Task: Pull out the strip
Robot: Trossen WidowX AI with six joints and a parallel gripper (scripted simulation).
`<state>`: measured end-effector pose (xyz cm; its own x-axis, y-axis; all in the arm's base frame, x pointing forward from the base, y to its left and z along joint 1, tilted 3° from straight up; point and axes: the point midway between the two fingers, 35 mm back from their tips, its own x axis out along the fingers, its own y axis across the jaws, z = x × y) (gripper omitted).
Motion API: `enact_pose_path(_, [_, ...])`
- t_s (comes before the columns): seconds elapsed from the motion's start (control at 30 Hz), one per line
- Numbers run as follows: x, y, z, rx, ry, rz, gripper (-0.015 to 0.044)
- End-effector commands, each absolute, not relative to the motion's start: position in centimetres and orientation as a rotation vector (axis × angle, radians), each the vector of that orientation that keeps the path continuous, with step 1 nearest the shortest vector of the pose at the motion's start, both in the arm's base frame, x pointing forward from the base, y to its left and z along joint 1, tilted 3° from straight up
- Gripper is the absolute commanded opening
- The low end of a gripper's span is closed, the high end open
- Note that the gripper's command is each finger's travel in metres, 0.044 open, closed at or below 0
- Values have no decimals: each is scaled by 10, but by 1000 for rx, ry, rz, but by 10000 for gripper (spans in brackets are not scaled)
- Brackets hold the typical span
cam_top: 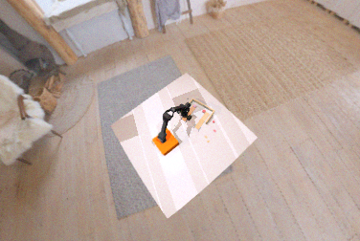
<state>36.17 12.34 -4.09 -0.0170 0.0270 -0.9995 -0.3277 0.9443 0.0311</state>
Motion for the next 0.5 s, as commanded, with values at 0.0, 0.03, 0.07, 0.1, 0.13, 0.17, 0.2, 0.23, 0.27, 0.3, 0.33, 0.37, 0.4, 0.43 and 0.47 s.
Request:
enact_pose_path(0.0, [360, 124, -47, -234, 1570, 284, 0])
enact_pose_path(0.03, [360, 124, -49, -234, 1570, 284, 0])
enact_pose_path(0.07, [360, 124, -50, -234, 1570, 284, 0])
enact_pose_path(0.1, [360, 125, -52, -234, 1570, 284, 0])
enact_pose_path(0.13, [359, 125, -54, -234, 1570, 284, 0])
enact_pose_path(0.17, [359, 125, -55, -234, 1570, 284, 0])
enact_pose_path(0.2, [359, 125, -57, -234, 1570, 284, 0])
enact_pose_path(0.23, [359, 125, -58, -234, 1570, 284, 0])
enact_pose_path(0.27, [359, 125, -60, -234, 1570, 284, 0])
enact_pose_path(0.3, [359, 125, -62, -234, 1570, 284, 0])
enact_pose_path(0.33, [359, 126, -63, -234, 1570, 284, 0])
enact_pose_path(0.37, [358, 126, -65, -234, 1570, 284, 0])
enact_pose_path(0.4, [358, 126, -67, -234, 1570, 284, 0])
enact_pose_path(0.43, [358, 126, -68, -234, 1570, 284, 0])
enact_pose_path(0.47, [358, 126, -70, -234, 1570, 284, 0])
